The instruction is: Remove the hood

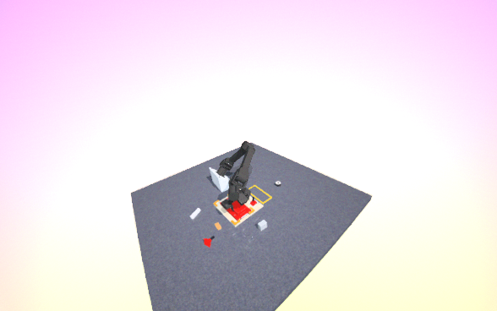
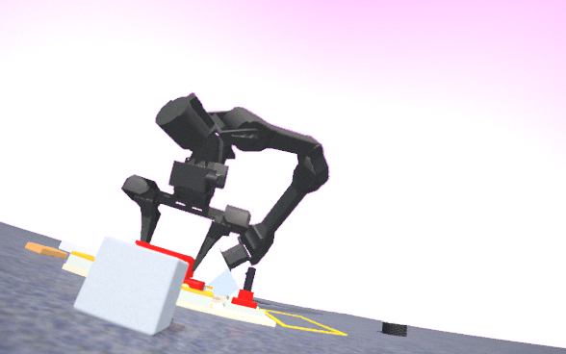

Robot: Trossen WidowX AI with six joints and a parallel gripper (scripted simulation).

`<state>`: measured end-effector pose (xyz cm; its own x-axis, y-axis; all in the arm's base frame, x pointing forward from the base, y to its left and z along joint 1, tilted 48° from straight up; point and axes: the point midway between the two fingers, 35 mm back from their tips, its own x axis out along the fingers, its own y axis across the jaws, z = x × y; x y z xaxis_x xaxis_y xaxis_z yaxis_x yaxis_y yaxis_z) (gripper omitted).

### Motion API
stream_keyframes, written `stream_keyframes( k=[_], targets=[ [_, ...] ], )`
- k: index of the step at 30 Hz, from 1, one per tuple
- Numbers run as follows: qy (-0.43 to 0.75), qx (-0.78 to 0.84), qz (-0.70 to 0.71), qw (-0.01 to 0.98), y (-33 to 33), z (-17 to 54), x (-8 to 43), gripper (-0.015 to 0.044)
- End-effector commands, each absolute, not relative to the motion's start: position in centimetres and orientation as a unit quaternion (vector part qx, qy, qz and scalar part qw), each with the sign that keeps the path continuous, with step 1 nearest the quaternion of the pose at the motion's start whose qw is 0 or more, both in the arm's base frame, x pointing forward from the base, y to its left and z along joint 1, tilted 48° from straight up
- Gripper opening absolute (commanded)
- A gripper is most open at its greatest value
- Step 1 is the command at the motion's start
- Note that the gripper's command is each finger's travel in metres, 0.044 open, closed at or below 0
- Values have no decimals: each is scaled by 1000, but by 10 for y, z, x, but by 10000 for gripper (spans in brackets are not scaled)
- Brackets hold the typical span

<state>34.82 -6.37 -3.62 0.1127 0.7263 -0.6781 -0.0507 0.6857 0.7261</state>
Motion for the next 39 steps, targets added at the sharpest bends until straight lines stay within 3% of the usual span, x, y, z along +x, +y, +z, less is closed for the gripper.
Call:
stream_keyframes(
  k=[1,39],
  targets=[
    [603,277,282,693,-66,-34,348,0],
    [604,276,281,693,-94,-9,344,0]
  ],
)
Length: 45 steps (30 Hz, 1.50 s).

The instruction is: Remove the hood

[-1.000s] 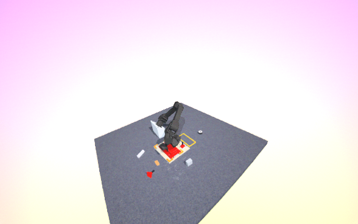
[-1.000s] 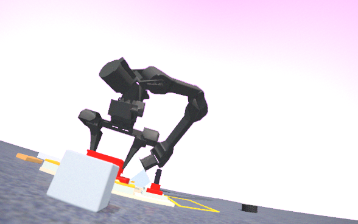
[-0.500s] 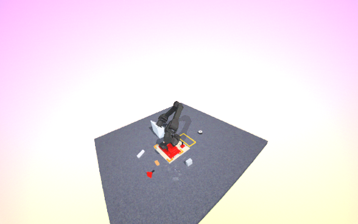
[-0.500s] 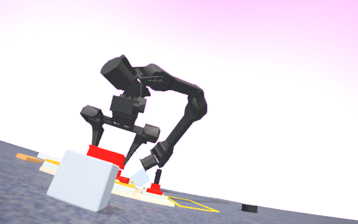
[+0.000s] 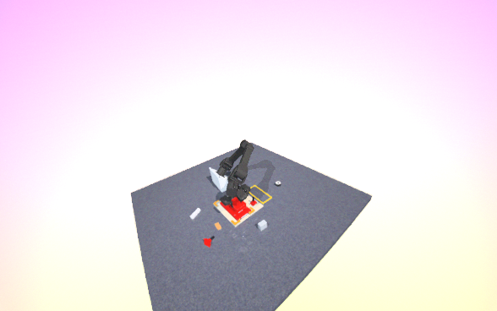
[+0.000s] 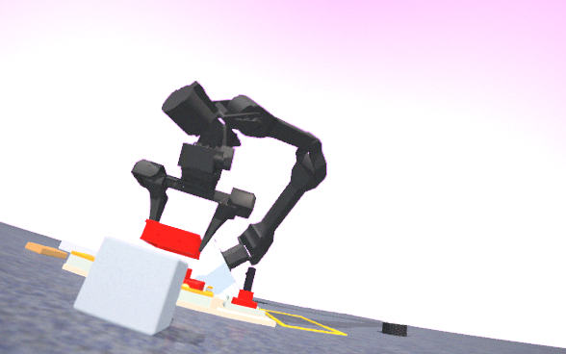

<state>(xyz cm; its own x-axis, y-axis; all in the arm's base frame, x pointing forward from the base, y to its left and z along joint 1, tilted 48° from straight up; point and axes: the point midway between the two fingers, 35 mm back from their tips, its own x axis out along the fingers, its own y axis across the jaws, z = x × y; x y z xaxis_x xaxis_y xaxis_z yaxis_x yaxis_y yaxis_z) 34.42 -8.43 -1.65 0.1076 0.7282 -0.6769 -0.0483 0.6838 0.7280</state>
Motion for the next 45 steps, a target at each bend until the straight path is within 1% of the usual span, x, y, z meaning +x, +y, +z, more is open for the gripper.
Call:
stream_keyframes(
  k=[1,8,10,26,45],
  targets=[
    [604,276,281,693,-98,-6,344,0],
    [604,276,281,693,-115,11,340,0],
    [604,280,278,693,-108,8,342,0],
    [606,278,276,693,-51,78,337,0],
    [605,280,282,691,17,148,303,0]
  ],
)
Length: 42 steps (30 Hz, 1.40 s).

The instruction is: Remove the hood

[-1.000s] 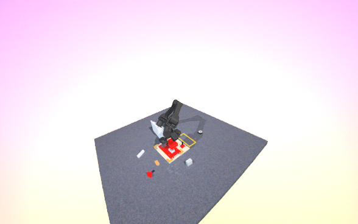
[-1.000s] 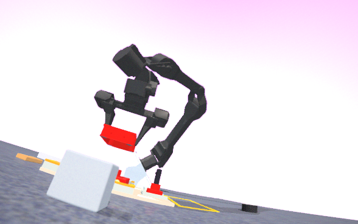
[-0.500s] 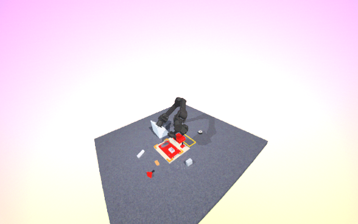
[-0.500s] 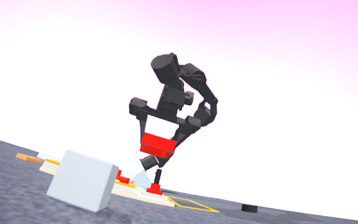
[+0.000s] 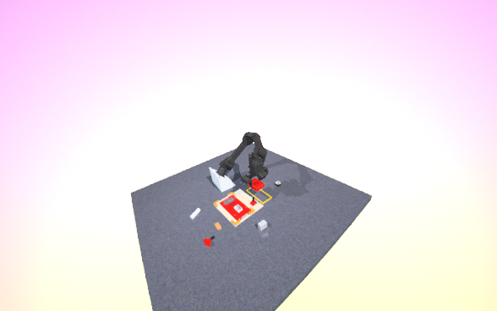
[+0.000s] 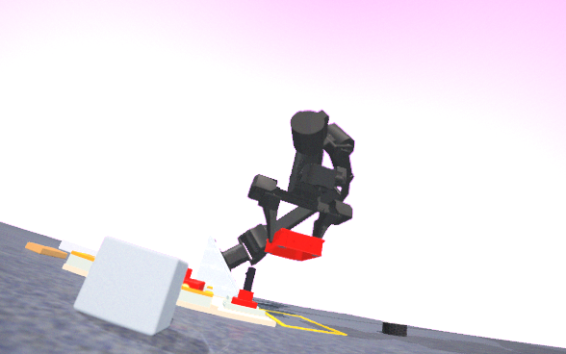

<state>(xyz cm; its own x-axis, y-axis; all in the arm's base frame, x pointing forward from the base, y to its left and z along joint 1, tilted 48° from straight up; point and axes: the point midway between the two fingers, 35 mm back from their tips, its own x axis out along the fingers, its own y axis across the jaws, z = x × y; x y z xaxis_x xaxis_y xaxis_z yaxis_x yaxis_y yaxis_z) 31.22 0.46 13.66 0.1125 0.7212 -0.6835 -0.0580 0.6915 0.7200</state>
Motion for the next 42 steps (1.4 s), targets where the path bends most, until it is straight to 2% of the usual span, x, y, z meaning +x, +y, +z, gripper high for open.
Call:
stream_keyframes(
  k=[1,42],
  targets=[
    [605,280,282,690,21,151,300,0],
    [605,279,282,691,48,133,302,0]
  ],
)
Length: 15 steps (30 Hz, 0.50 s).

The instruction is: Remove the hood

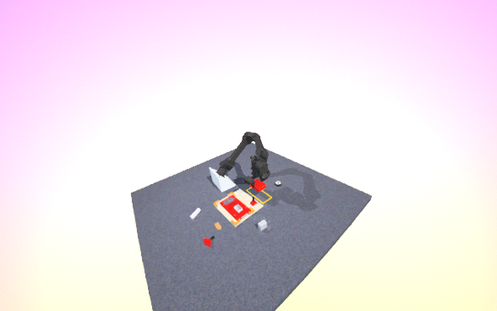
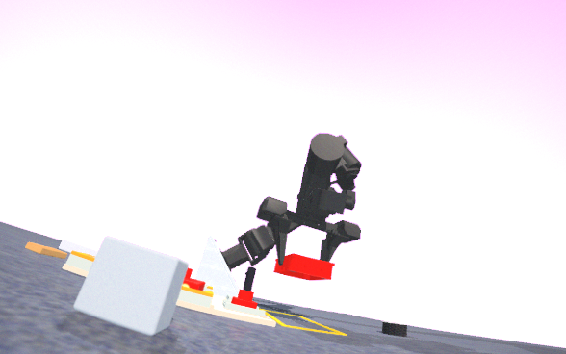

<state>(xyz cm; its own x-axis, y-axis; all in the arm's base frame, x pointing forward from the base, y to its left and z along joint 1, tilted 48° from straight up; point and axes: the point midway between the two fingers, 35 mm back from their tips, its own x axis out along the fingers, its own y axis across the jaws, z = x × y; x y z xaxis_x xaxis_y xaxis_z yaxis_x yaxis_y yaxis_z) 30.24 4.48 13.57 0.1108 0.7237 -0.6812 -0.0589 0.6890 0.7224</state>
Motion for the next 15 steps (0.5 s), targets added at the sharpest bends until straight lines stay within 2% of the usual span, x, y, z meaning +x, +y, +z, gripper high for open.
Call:
stream_keyframes(
  k=[1,15],
  targets=[
    [605,279,282,691,49,133,302,0],
    [604,279,282,691,59,124,304,0]
  ],
)
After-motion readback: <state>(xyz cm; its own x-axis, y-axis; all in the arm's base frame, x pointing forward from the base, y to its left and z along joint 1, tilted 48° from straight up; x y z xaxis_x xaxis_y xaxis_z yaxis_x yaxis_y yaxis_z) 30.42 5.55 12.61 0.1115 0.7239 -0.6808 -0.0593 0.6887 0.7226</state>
